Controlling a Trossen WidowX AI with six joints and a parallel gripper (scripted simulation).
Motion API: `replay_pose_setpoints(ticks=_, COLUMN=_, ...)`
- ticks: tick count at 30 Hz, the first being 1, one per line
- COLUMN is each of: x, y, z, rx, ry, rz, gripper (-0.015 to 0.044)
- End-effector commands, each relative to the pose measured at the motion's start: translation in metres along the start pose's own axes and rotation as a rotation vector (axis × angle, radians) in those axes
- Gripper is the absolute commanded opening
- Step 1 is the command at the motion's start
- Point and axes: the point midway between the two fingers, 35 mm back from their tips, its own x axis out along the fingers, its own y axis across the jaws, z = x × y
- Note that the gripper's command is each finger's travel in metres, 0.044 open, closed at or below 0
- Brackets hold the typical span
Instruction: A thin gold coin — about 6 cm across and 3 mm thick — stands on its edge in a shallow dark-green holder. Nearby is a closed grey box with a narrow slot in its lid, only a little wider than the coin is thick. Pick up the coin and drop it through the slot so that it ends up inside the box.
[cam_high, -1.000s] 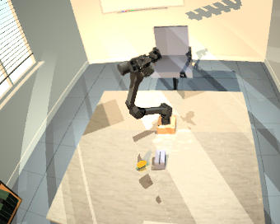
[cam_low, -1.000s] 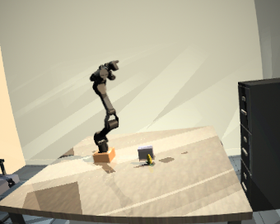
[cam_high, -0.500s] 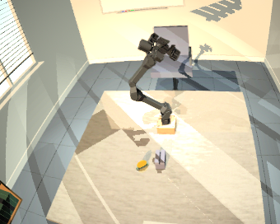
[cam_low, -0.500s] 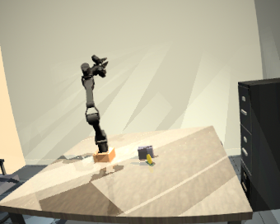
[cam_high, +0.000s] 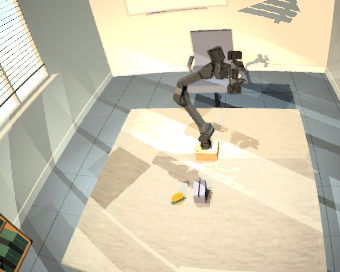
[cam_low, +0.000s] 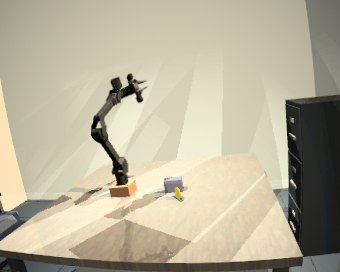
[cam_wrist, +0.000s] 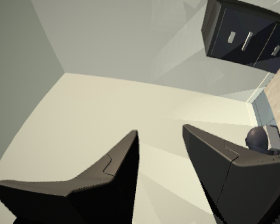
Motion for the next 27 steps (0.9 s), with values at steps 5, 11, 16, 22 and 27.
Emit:
replay_pose_setpoints(ticks=5, x=0.067, y=-0.097, z=0.022, rx=-0.327, ry=-0.076, rz=-0.312, gripper=0.0161)
replay_pose_setpoints(ticks=11, x=0.091, y=-0.174, z=0.067, rx=-0.481, ry=-0.114, rz=-0.571, gripper=0.0161)
replay_pose_setpoints(ticks=16, x=0.093, y=-0.244, z=0.108, rx=-0.593, ry=-0.089, rz=-0.812, gripper=0.0161)
replay_pose_setpoints(ticks=22, x=0.076, y=-0.324, z=0.159, rx=-0.577, ry=-0.03, rz=-1.094, gripper=0.0161)
replay_pose_setpoints(ticks=27, x=0.041, y=-0.386, z=0.199, rx=-0.488, ry=0.033, rz=-1.323, gripper=0.0161)
